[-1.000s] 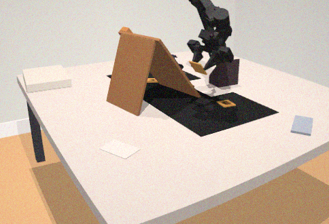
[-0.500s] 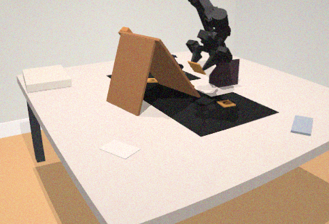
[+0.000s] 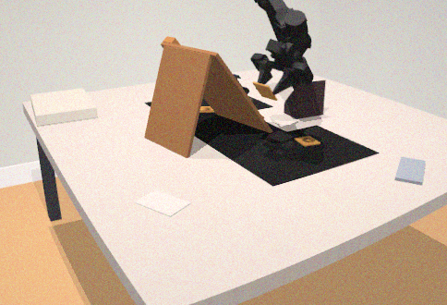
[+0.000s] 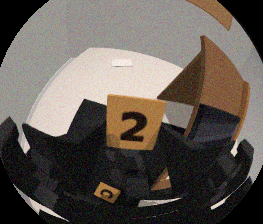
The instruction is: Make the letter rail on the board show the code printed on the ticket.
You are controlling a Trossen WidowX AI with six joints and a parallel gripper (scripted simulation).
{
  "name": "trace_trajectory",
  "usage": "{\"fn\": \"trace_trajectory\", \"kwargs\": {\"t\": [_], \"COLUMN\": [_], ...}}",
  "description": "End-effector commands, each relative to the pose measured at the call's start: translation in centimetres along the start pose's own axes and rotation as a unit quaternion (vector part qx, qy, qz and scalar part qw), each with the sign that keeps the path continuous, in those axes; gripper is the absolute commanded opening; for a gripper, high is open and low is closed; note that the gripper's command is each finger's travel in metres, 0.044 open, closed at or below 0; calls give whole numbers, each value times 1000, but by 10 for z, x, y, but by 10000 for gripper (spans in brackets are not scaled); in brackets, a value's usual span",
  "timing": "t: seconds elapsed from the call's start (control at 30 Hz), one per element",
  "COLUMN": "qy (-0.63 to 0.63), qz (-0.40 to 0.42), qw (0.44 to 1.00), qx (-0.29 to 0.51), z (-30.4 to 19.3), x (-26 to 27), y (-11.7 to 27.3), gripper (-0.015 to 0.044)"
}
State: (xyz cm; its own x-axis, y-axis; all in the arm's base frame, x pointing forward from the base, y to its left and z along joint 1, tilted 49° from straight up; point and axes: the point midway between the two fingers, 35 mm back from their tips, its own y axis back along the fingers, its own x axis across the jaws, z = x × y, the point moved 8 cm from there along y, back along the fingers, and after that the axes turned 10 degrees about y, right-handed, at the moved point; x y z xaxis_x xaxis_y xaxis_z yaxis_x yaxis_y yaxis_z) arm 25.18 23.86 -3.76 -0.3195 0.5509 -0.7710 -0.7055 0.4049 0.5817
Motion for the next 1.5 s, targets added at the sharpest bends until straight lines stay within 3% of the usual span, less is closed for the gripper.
{"fn": "trace_trajectory", "kwargs": {"t": [0.0, 1.47], "qy": [-2, -1], "qz": [-1, -1], "qw": [1000, 1000], "qx": [-2, -2], "z": [1, -3], "x": [-4, -25], "y": [1, 1], "gripper": [0, 0]}}
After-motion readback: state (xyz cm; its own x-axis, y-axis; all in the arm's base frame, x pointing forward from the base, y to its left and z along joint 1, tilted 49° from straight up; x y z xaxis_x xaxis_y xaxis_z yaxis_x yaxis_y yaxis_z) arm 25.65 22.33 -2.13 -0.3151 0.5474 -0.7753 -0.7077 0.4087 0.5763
